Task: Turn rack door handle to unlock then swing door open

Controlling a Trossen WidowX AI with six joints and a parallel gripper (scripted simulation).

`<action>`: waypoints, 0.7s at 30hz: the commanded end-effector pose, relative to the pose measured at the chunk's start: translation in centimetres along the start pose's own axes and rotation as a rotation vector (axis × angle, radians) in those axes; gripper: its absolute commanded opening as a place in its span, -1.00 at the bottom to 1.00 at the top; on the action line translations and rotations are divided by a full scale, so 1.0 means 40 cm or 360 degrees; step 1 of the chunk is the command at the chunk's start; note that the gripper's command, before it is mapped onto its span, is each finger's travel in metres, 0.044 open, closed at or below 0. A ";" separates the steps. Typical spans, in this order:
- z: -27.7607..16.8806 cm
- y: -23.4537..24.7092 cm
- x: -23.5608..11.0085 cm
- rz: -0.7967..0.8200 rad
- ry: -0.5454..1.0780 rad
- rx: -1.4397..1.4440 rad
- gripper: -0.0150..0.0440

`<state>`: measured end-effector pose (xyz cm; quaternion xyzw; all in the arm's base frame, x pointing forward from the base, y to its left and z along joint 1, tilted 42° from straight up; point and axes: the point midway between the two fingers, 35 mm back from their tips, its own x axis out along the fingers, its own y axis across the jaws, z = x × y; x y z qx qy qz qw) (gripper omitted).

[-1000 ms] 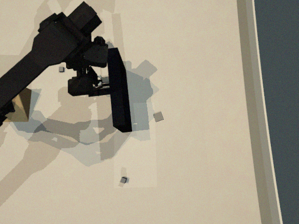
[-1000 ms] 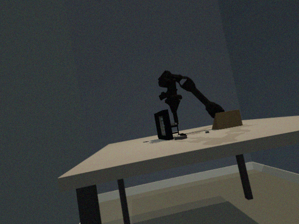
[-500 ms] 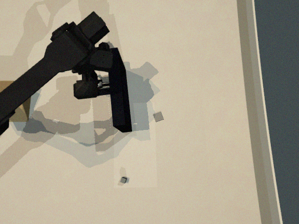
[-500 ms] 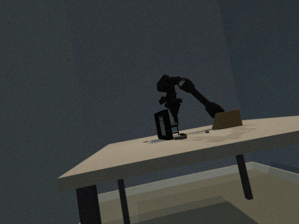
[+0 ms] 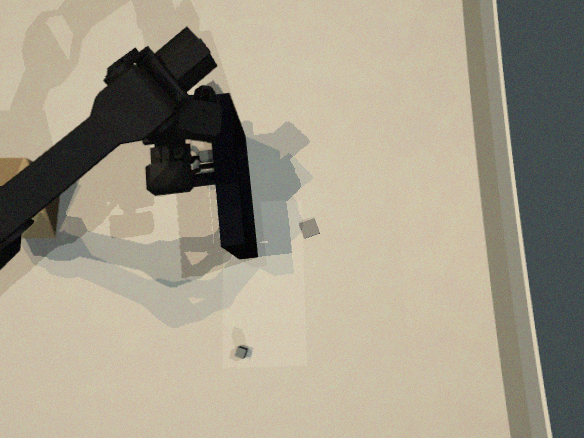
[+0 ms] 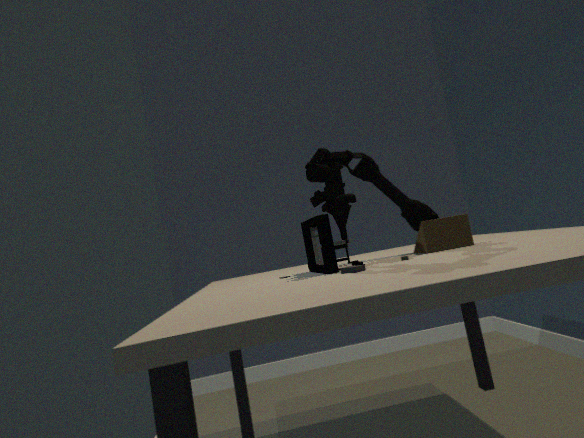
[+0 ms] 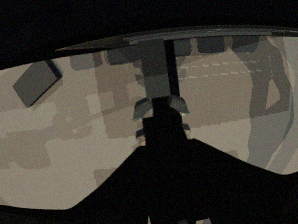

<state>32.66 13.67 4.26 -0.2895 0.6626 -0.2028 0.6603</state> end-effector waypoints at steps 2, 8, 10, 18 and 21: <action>-0.003 0.000 0.006 -0.0007 0.0010 -0.0014 -0.41; -0.003 0.000 0.006 -0.0007 0.0010 -0.0027 -0.46; -0.003 0.000 0.006 -0.0006 0.0010 -0.0130 -0.46; -0.003 0.000 0.006 -0.0004 0.0011 -0.0757 -0.46; -0.003 0.000 0.006 -0.0003 0.0011 -0.0992 -0.46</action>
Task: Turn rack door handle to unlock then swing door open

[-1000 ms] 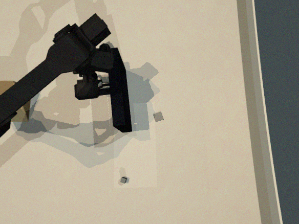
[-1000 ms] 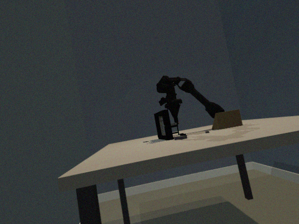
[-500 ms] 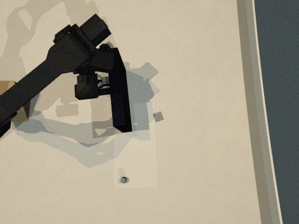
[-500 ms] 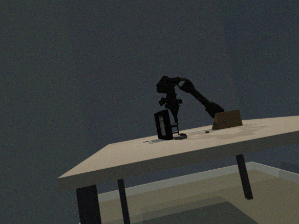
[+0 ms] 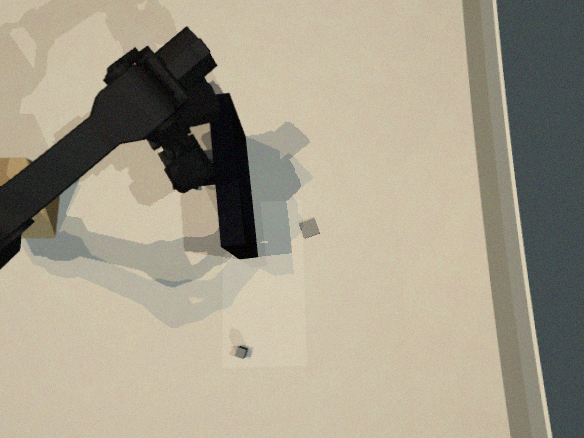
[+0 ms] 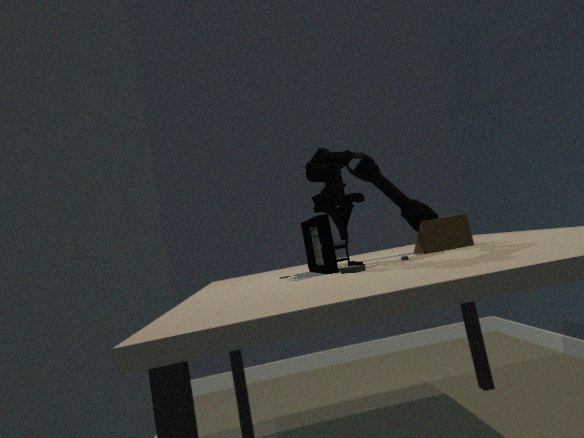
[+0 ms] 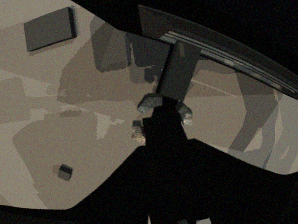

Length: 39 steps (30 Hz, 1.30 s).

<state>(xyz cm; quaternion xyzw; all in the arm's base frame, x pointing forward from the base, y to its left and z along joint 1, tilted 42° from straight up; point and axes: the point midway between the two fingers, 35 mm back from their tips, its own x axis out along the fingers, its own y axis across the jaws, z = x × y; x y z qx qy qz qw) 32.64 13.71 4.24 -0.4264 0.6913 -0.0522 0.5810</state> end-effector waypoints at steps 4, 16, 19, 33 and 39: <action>-0.003 0.000 0.006 -0.0002 0.0013 -0.0603 -0.46; -0.003 0.000 0.006 0.0002 0.0014 -0.1545 -0.46; -0.003 0.000 0.006 0.0003 0.0014 -0.1780 -0.46; -0.003 0.000 0.006 0.0006 0.0014 -0.2367 -0.46; -0.003 0.000 0.006 0.0006 0.0014 -0.2367 -0.46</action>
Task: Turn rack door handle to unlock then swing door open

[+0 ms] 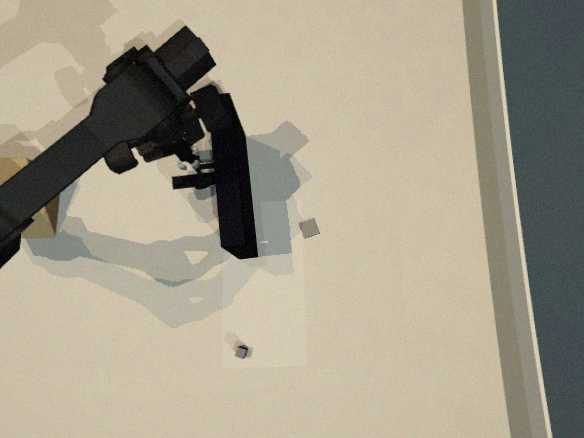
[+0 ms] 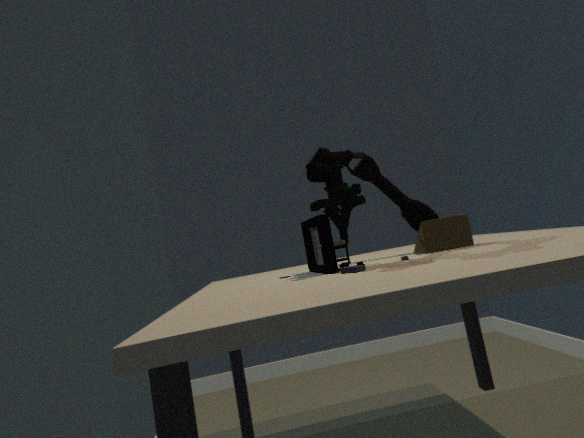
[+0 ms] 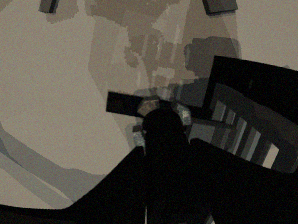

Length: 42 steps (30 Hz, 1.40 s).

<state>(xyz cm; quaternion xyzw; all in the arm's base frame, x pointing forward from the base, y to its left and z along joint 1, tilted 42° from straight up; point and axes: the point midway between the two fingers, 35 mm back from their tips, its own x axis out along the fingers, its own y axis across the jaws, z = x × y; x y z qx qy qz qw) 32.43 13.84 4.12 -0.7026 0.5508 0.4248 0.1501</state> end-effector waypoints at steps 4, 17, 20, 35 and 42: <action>-0.007 0.000 0.006 0.0007 0.0018 -0.0044 -0.28; -0.006 0.000 0.006 0.0005 0.0018 0.0152 0.46; -0.006 0.000 0.006 0.0004 0.0018 0.0389 0.46; -0.006 0.000 0.006 -0.0003 0.0018 0.1572 0.46; -0.006 0.000 0.006 -0.0006 0.0018 0.2124 0.46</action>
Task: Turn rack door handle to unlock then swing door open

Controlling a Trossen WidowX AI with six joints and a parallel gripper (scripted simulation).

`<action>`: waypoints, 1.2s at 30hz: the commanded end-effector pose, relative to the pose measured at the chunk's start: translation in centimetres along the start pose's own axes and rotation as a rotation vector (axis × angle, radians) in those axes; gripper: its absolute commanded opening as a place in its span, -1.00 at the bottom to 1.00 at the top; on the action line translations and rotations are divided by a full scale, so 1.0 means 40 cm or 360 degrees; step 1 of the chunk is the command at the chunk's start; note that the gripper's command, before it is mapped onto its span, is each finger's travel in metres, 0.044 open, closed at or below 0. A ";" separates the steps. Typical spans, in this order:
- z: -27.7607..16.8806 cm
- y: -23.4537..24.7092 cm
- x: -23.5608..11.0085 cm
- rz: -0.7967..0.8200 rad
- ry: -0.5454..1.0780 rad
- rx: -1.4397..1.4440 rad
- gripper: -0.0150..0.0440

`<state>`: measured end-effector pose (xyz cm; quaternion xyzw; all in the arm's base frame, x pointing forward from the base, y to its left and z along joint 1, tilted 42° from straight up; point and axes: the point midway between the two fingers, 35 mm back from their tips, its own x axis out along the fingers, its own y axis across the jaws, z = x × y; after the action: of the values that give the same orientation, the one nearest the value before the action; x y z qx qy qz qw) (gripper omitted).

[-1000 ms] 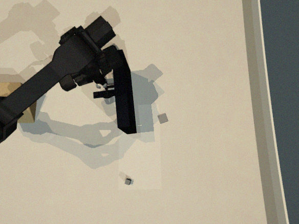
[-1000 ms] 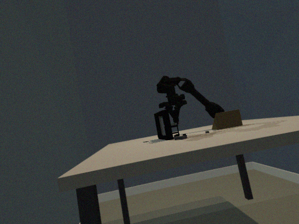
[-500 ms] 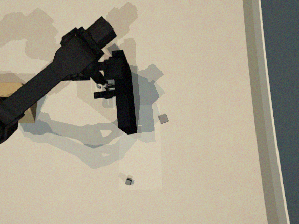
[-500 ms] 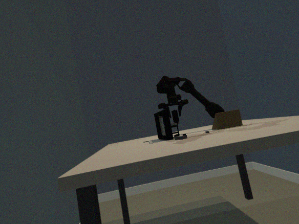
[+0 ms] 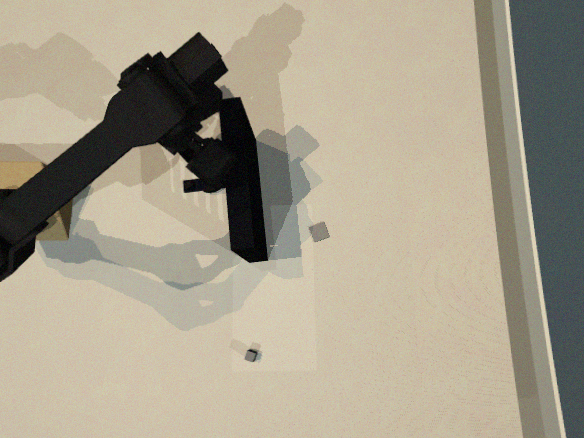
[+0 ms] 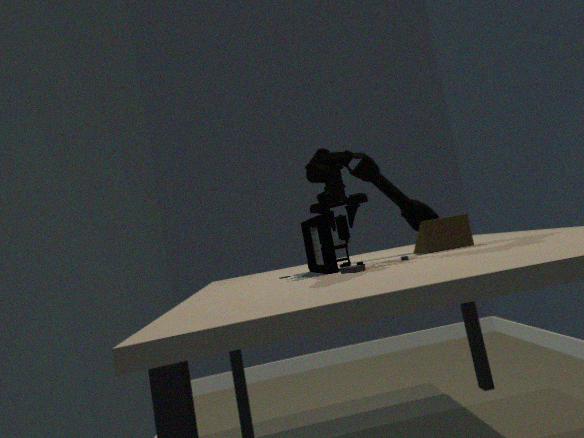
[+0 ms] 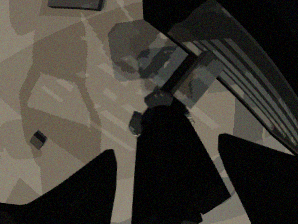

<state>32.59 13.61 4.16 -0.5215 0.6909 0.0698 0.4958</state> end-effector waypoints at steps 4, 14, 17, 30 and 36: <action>-0.001 0.001 0.003 -0.0001 0.0006 0.0680 0.46; 0.000 0.003 0.004 0.0003 0.0005 0.1469 0.46; 0.000 0.003 0.004 0.0002 0.0006 0.1706 0.46; -0.001 0.002 0.003 -0.0004 0.0006 0.2730 0.46; -0.001 0.001 0.003 -0.0007 0.0004 0.3203 0.46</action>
<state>32.59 13.60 4.15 0.0122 0.5188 -0.4617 0.7194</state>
